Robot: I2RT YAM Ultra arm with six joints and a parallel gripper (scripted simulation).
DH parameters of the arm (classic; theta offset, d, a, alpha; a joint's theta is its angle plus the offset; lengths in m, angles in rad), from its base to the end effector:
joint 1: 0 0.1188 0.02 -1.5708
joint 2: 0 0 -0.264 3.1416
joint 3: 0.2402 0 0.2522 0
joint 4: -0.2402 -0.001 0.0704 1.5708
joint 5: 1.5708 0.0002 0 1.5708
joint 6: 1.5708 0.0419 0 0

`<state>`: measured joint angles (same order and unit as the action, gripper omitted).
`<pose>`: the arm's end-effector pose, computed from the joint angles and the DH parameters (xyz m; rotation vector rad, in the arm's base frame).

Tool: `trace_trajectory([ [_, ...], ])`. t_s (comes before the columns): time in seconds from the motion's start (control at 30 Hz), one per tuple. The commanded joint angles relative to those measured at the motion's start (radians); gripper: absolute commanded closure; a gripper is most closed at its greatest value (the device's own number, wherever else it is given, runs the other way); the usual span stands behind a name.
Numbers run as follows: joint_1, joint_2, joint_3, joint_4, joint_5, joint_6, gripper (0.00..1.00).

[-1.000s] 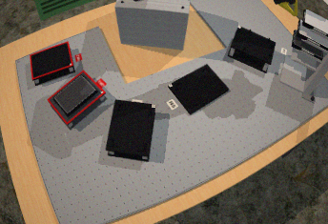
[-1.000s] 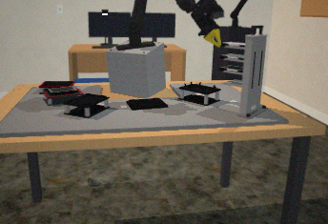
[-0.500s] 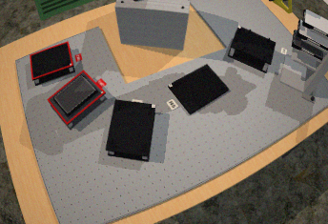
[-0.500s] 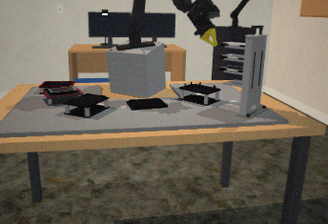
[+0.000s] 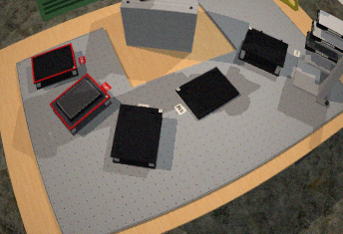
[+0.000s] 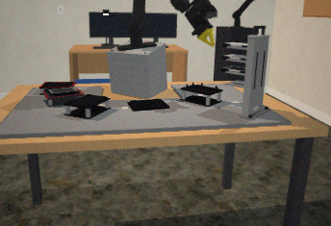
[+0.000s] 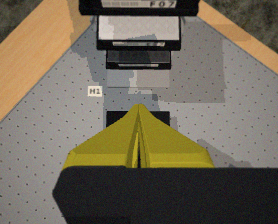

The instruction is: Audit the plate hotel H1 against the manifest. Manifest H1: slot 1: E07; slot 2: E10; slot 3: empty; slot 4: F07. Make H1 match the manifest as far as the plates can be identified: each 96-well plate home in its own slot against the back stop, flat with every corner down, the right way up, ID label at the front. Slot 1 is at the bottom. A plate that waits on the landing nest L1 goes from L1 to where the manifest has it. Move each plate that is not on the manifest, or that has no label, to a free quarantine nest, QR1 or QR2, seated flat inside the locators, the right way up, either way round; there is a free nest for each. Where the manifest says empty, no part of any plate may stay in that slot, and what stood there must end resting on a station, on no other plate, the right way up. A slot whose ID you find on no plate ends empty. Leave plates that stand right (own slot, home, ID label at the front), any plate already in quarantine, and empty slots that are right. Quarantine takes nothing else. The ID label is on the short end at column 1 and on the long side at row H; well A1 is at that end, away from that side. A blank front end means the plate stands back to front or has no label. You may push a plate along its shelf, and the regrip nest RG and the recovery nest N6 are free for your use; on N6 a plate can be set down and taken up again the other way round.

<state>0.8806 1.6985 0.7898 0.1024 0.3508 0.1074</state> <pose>0.2188 0.2439 0.1450 -0.7188 2.2025 0.0799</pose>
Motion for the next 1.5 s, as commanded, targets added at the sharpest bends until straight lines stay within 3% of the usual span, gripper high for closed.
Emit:
trace_trajectory([
  [0.0,0.016,-0.044,-0.019,0.024,0.012,0.014,1.00],
  [0.43,0.040,-0.114,-0.099,0.023,0.029,0.032,1.00],
  [0.5,0.040,-0.114,-0.099,0.023,0.029,0.032,1.00],
  [0.53,0.044,-0.122,-0.065,0.021,0.032,0.035,1.00],
  [0.57,0.046,-0.127,-0.111,0.021,0.034,0.036,1.00],
  [0.77,0.059,-0.160,-0.147,0.003,0.043,0.046,1.00],
  [0.9,0.055,-0.166,-0.111,0.021,0.043,0.047,1.00],
  [0.93,0.063,-0.170,-0.160,0.026,0.046,0.050,0.00],
  [1.23,0.094,-0.232,-0.245,0.039,0.068,0.074,0.00],
  [1.27,0.094,-0.233,-0.245,0.039,0.068,0.074,0.00],
  [1.3,0.094,-0.233,-0.203,0.039,0.068,0.074,0.00],
  [1.37,0.087,-0.237,-0.205,0.036,0.067,0.074,0.00],
  [1.43,0.085,-0.237,-0.204,0.036,0.067,0.073,0.00],
  [1.47,0.078,-0.189,-0.240,0.053,0.066,0.072,0.00],
])
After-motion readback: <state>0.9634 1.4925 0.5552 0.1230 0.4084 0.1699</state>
